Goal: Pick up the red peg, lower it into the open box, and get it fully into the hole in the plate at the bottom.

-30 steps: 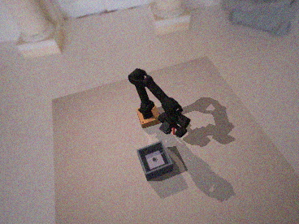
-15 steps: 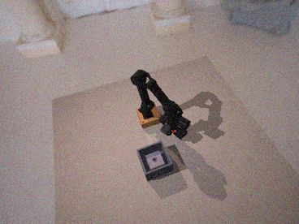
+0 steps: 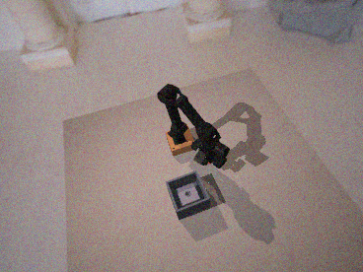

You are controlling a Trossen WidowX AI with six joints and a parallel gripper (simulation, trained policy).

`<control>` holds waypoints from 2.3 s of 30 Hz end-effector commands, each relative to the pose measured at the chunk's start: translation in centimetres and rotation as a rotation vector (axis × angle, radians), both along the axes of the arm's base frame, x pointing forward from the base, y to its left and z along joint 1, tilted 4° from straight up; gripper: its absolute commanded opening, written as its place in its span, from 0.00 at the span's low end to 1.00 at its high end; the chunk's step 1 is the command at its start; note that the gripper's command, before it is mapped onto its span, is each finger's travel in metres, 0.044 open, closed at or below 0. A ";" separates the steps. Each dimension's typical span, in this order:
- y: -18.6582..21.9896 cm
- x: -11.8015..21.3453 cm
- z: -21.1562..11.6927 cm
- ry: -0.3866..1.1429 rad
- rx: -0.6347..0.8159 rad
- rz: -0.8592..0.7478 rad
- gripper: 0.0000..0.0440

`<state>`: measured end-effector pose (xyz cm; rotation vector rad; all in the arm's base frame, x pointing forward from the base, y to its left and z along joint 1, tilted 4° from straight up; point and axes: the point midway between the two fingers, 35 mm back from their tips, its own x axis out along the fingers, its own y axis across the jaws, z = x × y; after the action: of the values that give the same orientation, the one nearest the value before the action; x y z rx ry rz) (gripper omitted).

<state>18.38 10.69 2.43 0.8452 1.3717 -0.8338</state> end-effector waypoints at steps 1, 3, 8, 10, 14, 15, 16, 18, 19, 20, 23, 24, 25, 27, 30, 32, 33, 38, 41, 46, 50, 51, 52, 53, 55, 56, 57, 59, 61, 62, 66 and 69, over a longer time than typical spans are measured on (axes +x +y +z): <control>-0.4 0.4 0.9 -0.028 -0.013 0.023 0.00; -0.6 0.6 1.5 -0.042 -0.024 0.041 0.00; -1.4 1.2 3.1 -0.081 -0.051 0.083 0.01; -1.7 1.6 3.8 -0.096 -0.063 0.098 0.01; -2.3 2.3 5.2 -0.126 -0.084 0.123 0.00; -2.5 2.5 5.6 -0.133 -0.089 0.128 0.00; -2.7 2.8 5.9 -0.140 -0.093 0.132 0.00; -3.0 3.2 6.6 -0.153 -0.102 0.138 0.00; -3.2 3.4 7.0 -0.160 -0.106 0.141 0.00; -3.4 3.7 7.3 -0.166 -0.110 0.143 0.00; -4.0 4.5 8.3 -0.185 -0.121 0.146 0.00; -4.2 4.8 8.7 -0.191 -0.125 0.146 0.00; -4.4 5.1 9.0 -0.197 -0.128 0.145 0.00; -4.9 5.7 9.6 -0.207 -0.136 0.143 0.00; -5.8 6.5 10.3 -0.217 -0.145 0.134 0.00; -6.5 7.0 10.6 -0.220 -0.150 0.126 0.00; -6.9 7.3 10.8 -0.222 -0.152 0.121 0.00; -8.5 8.5 11.2 -0.232 -0.159 0.093 0.00; -9.5 9.2 11.4 -0.237 -0.162 0.076 0.00; -11.2 10.3 11.4 -0.243 -0.166 0.047 0.00; -12.4 11.1 11.2 -0.246 -0.168 0.024 0.00; -12.8 11.3 11.1 -0.247 -0.167 0.019 0.00; -13.0 11.5 11.0 -0.247 -0.167 0.014 0.00; -13.3 11.7 10.9 -0.246 -0.166 0.009 0.00; -13.9 12.0 10.7 -0.245 -0.164 0.000 0.00; -14.1 12.2 10.6 -0.244 -0.163 -0.004 0.00; -14.3 12.3 10.5 -0.243 -0.161 -0.007 0.00; -14.7 12.6 10.2 -0.238 -0.157 -0.013 0.01; -15.1 12.8 9.9 -0.233 -0.152 -0.018 0.01; -15.2 12.9 9.7 -0.230 -0.150 -0.020 0.01; -15.7 13.3 8.7 -0.214 -0.140 -0.026 0.01; -16.0 13.6 7.8 -0.197 -0.135 -0.024 0.00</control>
<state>31.80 -5.16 10.87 0.8190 1.1064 -0.8285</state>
